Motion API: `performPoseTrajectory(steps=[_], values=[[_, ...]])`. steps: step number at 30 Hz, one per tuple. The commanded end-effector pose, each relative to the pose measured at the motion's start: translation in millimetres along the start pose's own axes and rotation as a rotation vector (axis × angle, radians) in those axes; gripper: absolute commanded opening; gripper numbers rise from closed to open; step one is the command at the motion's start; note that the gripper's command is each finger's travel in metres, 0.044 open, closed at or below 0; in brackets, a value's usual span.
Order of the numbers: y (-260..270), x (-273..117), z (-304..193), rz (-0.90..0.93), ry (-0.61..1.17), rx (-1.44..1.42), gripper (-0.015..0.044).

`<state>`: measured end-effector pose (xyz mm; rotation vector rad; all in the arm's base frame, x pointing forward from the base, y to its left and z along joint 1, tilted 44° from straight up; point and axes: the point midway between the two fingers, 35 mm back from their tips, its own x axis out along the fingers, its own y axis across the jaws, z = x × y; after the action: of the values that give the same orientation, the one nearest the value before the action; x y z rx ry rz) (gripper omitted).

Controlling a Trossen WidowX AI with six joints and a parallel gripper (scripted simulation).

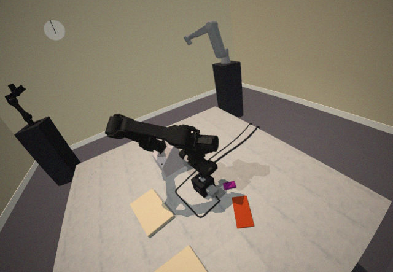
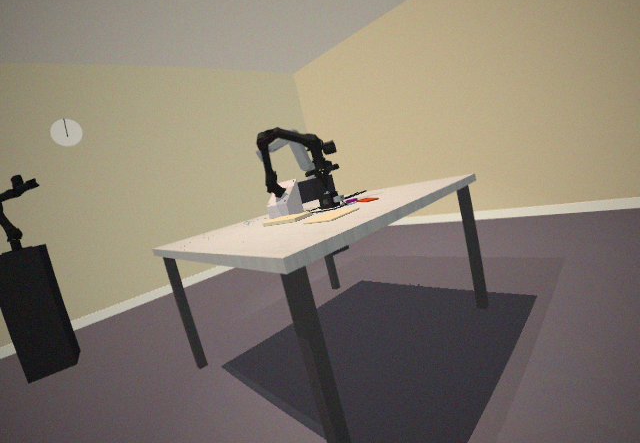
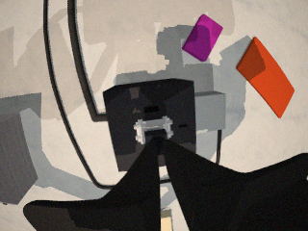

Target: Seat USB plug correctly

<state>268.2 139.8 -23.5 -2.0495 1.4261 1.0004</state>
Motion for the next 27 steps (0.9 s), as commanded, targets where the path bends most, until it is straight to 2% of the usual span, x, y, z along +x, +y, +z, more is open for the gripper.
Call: performPoseTrajectory(steps=[1,27], values=[[0.0,0.7,0.2,0.0,-0.001,-0.003,0.0],[0.0,3.8,0.0,0.0,-0.001,-0.003,0.0]])
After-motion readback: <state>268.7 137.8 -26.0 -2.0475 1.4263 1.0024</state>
